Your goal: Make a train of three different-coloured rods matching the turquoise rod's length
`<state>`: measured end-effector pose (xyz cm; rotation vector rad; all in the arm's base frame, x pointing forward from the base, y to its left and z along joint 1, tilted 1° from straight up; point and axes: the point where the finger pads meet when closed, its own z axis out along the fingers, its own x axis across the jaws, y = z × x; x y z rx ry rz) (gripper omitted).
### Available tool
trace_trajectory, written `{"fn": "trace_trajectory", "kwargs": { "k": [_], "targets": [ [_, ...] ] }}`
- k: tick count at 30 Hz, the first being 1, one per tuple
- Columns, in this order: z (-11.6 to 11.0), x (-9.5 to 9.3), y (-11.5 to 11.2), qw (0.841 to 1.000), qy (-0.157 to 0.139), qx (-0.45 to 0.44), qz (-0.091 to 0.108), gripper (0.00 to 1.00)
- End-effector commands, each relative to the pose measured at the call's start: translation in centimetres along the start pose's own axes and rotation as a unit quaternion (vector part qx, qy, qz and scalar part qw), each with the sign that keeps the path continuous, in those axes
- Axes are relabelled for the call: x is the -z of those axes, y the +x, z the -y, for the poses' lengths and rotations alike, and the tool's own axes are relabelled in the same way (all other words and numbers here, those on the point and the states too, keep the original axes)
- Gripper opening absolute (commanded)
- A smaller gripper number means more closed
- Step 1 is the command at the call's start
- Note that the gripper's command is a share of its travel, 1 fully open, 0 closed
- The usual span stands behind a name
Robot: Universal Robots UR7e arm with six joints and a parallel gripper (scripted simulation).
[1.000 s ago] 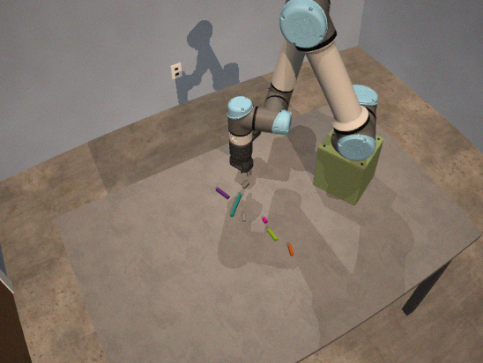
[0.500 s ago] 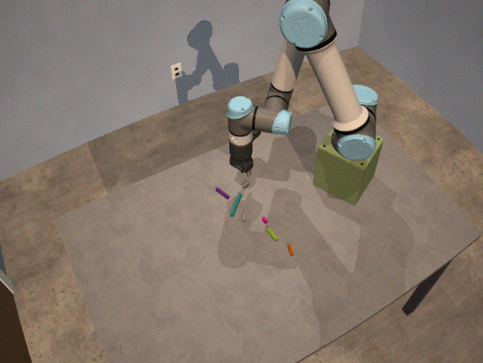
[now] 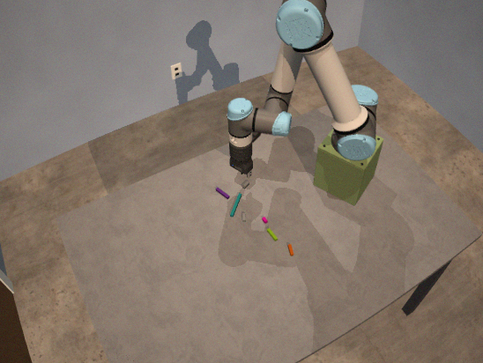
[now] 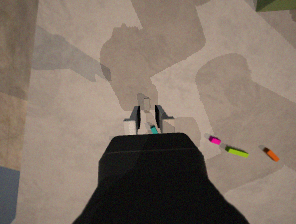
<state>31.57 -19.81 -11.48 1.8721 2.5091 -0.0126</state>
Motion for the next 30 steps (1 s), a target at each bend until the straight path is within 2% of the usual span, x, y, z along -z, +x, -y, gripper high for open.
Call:
{"fn": "trace_trajectory", "kwargs": {
  "k": [1,30],
  "targets": [
    [0.0,-0.5,0.0,1.0,0.0,0.0,0.0,0.54],
    [-0.1,-4.1,0.0,1.0,0.0,0.0,0.0,0.54]
  ]
}}
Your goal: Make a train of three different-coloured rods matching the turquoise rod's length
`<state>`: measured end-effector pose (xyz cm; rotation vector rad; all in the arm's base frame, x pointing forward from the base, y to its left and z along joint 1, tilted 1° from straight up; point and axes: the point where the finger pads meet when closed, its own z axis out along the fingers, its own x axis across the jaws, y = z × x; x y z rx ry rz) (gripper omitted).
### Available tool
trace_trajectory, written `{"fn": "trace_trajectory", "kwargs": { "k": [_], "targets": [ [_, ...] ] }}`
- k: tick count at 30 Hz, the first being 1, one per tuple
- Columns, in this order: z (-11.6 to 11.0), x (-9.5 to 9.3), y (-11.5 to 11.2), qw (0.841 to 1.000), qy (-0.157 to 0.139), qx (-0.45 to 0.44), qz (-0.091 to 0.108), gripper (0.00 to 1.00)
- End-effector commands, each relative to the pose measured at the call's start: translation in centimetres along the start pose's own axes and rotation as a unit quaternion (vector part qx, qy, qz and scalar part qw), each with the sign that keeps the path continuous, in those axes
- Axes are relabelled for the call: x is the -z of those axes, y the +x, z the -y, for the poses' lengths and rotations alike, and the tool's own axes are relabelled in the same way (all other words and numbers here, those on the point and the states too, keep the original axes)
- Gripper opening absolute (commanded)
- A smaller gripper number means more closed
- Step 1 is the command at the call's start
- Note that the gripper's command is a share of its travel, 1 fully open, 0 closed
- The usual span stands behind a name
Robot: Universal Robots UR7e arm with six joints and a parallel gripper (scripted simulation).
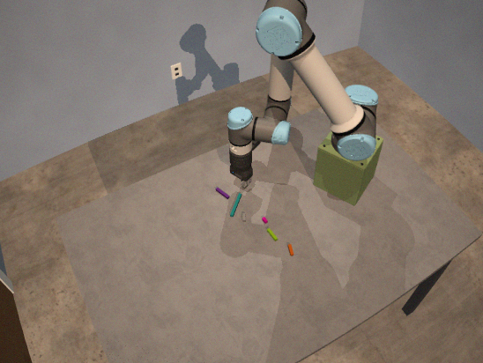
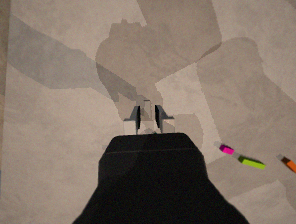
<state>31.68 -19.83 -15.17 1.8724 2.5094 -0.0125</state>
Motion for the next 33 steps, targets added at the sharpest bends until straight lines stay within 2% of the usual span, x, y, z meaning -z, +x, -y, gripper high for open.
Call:
{"fn": "trace_trajectory", "kwargs": {
  "k": [1,33],
  "targets": [
    [-0.03,-0.47,-0.04,1.0,0.0,0.0,0.001,0.54],
    [-0.04,-0.84,-0.04,1.0,0.0,0.0,0.001,0.54]
  ]
}}
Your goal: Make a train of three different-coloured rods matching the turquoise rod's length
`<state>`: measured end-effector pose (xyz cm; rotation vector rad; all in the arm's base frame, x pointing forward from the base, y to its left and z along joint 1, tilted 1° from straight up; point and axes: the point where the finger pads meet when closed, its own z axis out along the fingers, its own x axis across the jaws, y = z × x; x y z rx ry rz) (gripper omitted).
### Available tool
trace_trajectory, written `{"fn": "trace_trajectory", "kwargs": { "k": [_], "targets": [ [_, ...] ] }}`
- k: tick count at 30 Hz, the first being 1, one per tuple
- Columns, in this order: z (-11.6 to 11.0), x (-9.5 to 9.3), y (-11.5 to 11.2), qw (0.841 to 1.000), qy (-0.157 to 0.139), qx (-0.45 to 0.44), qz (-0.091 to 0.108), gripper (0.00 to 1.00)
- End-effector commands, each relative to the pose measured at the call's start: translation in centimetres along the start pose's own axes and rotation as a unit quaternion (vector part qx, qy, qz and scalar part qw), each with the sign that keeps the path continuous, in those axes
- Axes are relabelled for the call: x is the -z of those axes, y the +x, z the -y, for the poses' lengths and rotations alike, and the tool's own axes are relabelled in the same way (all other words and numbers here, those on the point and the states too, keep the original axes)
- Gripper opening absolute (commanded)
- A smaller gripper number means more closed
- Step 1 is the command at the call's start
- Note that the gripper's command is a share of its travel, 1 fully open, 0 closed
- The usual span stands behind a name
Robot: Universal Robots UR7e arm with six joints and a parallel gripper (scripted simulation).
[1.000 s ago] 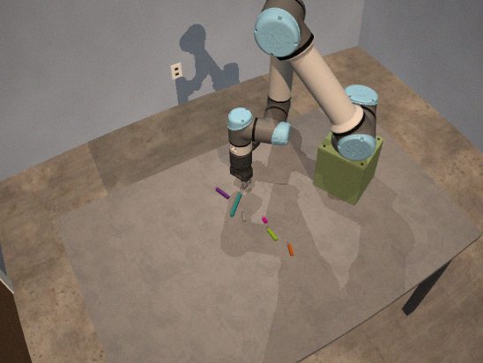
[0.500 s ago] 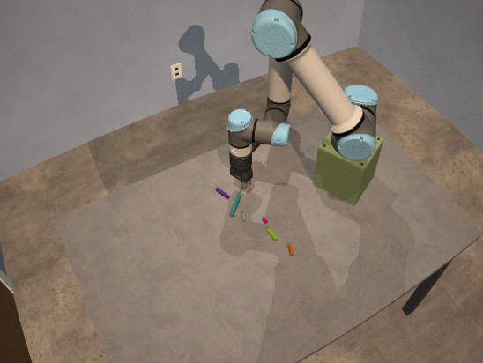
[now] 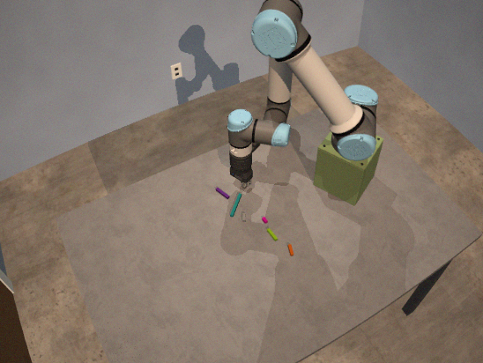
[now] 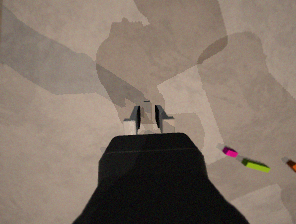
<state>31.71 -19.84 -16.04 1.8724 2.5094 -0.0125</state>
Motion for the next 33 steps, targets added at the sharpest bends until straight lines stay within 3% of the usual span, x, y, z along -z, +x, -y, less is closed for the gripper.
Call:
{"fn": "trace_trajectory", "kwargs": {
  "k": [1,33],
  "targets": [
    [-0.02,0.03,-0.04,1.0,0.0,0.0,0.001,0.54],
    [-0.02,-0.71,-0.04,1.0,0.0,0.0,0.001,0.54]
  ]
}}
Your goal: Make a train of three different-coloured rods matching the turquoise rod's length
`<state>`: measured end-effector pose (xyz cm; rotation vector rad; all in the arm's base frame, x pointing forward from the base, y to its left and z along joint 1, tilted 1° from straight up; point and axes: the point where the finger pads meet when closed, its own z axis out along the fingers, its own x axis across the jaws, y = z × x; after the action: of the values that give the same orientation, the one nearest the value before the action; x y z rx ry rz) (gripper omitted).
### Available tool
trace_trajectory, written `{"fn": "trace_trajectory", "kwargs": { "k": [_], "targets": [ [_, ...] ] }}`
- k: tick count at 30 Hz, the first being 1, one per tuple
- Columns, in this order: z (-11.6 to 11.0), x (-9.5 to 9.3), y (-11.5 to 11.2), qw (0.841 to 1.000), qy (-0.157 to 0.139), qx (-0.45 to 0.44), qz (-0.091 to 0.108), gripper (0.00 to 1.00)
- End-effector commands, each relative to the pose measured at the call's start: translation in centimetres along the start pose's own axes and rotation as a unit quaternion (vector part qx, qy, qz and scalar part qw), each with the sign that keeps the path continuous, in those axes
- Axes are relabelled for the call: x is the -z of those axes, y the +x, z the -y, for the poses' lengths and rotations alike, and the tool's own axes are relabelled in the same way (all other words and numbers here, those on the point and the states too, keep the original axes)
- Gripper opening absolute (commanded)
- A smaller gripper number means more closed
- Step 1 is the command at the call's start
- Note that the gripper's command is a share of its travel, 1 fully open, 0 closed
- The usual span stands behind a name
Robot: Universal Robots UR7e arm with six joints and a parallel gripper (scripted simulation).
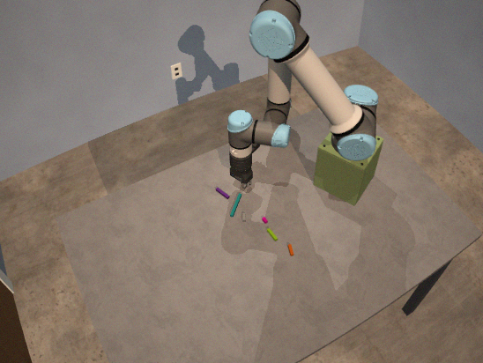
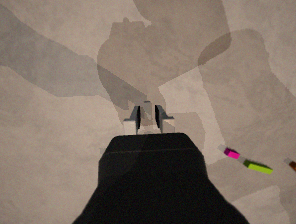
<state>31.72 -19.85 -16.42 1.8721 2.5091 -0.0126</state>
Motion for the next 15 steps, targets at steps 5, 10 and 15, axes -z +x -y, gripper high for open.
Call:
{"fn": "trace_trajectory", "kwargs": {
  "k": [5,10,15],
  "targets": [
    [-0.01,-0.84,-0.03,1.0,0.0,0.0,0.0,0.54],
    [-0.01,-1.14,-0.03,1.0,0.0,0.0,0.0,0.54],
    [-0.01,-1.27,-0.03,1.0,0.0,0.0,0.0,0.54]
  ]
}}
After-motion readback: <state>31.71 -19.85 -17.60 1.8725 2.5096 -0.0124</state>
